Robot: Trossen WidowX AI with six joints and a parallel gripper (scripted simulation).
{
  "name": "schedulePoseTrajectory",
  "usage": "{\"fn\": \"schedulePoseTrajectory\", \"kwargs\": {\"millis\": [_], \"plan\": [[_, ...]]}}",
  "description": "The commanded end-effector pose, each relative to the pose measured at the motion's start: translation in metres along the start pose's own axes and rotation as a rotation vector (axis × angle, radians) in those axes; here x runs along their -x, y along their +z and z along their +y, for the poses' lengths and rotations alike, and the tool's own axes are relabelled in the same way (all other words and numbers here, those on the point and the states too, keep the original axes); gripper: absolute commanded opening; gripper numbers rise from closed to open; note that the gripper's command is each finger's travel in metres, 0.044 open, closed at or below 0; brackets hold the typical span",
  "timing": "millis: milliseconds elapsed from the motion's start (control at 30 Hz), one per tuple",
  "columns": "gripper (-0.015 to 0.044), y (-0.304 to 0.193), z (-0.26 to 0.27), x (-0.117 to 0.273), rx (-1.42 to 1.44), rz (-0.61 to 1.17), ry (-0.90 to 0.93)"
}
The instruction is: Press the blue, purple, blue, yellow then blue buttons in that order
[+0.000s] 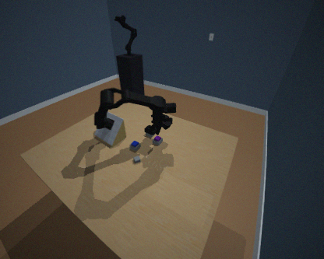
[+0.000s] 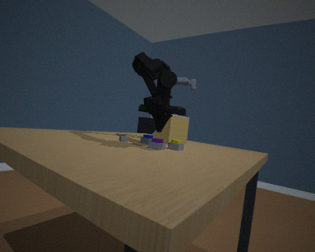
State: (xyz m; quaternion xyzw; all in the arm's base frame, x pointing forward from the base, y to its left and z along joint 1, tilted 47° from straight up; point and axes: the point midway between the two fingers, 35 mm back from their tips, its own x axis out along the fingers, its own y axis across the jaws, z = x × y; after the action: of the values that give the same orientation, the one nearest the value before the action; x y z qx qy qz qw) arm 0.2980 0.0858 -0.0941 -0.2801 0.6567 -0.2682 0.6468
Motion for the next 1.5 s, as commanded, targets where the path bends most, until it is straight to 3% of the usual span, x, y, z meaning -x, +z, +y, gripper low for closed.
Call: {"fn": "schedulePoseTrajectory", "kwargs": {"millis": [0, 600, 1233, 1367, 1467], "plan": [[0.002, 0.0, -0.001, -0.008, 0.005, -0.002, -0.005], [0.002, 0.0, -0.002, -0.035, 0.004, -0.002, -0.007], [0.002, 0.0, -0.002, -0.035, 0.004, -0.002, -0.007], [0.002, 0.0, -0.001, -0.003, 0.004, -0.002, -0.005], [0.002, 0.0, -0.001, 0.0, 0.005, -0.002, -0.005]]}}
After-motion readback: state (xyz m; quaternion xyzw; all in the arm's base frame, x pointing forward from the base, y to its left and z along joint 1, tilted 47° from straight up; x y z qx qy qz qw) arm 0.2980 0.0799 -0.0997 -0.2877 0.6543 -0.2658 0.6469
